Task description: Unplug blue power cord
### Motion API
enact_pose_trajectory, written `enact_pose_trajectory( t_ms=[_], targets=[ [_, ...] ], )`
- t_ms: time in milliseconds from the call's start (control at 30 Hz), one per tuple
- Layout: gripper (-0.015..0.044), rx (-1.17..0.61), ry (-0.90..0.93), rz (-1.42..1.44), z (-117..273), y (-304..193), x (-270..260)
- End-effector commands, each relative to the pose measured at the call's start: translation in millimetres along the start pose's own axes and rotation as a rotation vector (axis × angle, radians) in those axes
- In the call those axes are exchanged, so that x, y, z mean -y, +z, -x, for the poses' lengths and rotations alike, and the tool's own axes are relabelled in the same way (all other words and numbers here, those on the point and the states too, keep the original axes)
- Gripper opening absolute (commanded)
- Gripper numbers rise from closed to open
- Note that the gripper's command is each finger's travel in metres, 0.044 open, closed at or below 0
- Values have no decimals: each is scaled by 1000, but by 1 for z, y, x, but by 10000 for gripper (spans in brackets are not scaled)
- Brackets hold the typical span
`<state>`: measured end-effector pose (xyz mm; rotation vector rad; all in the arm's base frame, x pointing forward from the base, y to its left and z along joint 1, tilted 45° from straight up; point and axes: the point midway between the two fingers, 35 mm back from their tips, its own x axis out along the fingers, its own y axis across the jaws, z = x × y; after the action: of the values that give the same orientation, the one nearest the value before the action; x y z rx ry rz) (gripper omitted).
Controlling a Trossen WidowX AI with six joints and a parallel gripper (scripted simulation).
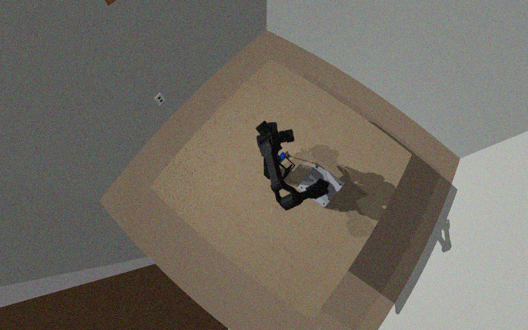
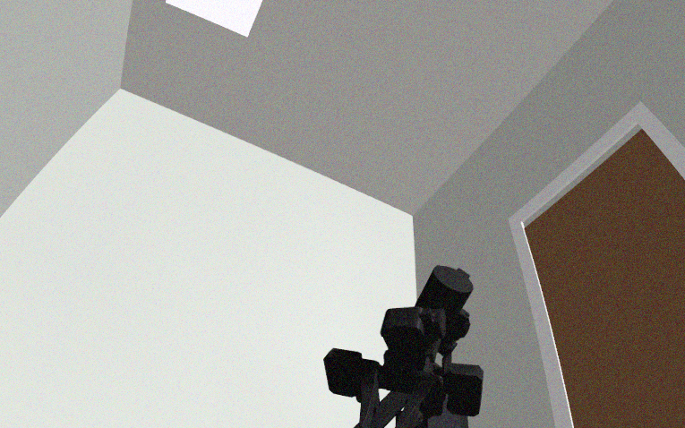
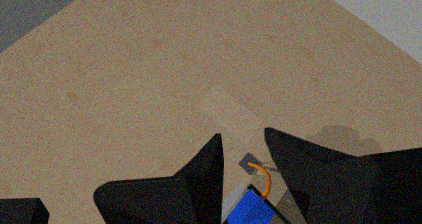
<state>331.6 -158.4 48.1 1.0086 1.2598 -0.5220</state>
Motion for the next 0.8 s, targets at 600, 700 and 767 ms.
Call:
enact_pose_trajectory(
  t_ms=[600,700,767],
  targets=[
    [160,-594,-38,-903,-40,-77,50],
    [160,-594,-38,-903,-38,-79,46],
    [160,-594,-38,-903,-36,-80,43]
  ],
)
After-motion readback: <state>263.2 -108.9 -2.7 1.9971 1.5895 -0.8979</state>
